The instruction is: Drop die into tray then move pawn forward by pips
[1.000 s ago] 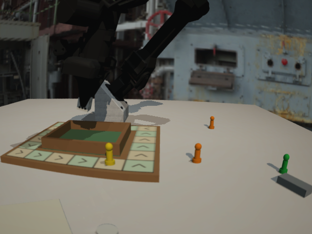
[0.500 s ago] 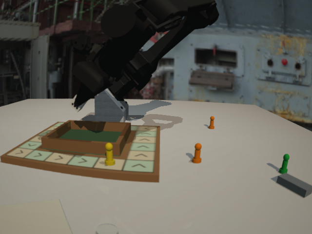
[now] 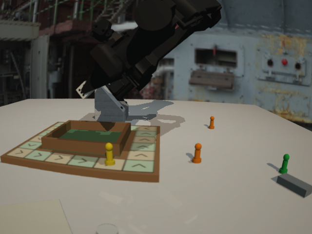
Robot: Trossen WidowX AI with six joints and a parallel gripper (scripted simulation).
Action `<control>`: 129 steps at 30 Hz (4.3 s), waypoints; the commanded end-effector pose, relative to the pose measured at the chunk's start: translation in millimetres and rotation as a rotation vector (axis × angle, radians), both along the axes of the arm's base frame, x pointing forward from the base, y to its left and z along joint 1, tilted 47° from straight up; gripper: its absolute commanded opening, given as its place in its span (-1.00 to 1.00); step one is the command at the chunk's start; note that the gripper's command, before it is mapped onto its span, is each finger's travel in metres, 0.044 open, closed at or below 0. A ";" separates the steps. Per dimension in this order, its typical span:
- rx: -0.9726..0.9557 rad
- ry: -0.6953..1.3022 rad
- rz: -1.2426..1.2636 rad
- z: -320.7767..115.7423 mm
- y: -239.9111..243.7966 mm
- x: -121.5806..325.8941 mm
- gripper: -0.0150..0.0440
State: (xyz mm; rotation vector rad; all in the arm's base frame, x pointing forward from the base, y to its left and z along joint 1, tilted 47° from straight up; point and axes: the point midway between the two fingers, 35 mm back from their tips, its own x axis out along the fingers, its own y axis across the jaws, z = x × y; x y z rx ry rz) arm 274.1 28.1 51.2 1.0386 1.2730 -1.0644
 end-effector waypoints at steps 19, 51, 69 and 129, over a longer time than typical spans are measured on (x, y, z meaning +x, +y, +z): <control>-0.003 0.004 -0.001 5.8 0.2 -1.0 -0.49; 0.820 0.173 -0.002 -9.6 -19.2 3.6 1.00; 0.831 -0.216 0.913 21.2 69.9 100.6 0.19; 0.833 -0.217 0.912 -15.1 111.5 91.1 -0.49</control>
